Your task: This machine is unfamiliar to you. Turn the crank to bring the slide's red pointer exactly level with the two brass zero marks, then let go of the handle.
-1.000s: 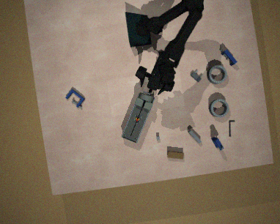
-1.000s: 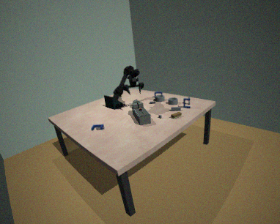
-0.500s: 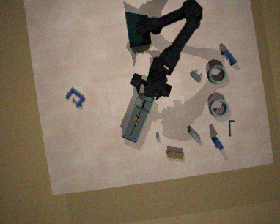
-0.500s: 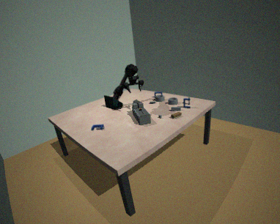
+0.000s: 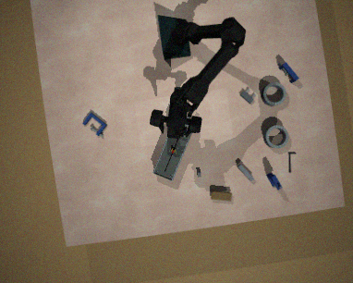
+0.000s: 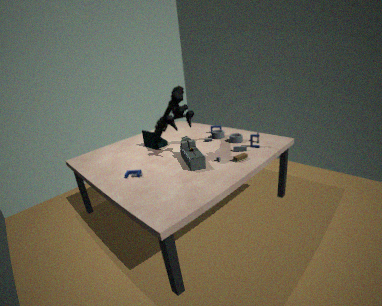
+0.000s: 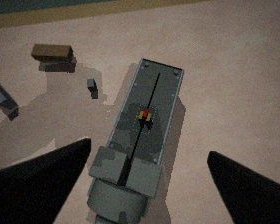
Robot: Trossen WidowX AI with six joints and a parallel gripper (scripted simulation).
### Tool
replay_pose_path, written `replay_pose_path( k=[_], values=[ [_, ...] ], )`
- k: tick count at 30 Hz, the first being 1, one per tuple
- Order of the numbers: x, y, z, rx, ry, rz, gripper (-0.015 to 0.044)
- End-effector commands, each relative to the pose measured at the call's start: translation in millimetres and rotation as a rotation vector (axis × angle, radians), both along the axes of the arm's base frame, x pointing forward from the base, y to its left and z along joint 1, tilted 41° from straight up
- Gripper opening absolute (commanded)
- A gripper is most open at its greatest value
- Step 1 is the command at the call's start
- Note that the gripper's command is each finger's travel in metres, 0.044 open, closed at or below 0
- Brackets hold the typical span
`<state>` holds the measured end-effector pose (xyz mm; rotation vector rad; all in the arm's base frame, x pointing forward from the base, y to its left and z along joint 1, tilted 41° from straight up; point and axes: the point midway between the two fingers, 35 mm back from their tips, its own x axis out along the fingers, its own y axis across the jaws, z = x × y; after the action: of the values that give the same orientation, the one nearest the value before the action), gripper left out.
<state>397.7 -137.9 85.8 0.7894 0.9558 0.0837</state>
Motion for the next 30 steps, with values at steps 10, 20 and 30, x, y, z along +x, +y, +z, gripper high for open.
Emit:
replay_pose_path(
  k=[10, 20, 30],
  values=[
    [10.0, 15.7, -42.6, 0.021, -0.019, 0.035, 0.044],
    [9.5, 22.8, -50.5, 0.021, -0.02, 0.035, 0.044],
    [9.5, 22.8, -50.5, 0.021, -0.02, 0.035, 0.044]
  ],
)
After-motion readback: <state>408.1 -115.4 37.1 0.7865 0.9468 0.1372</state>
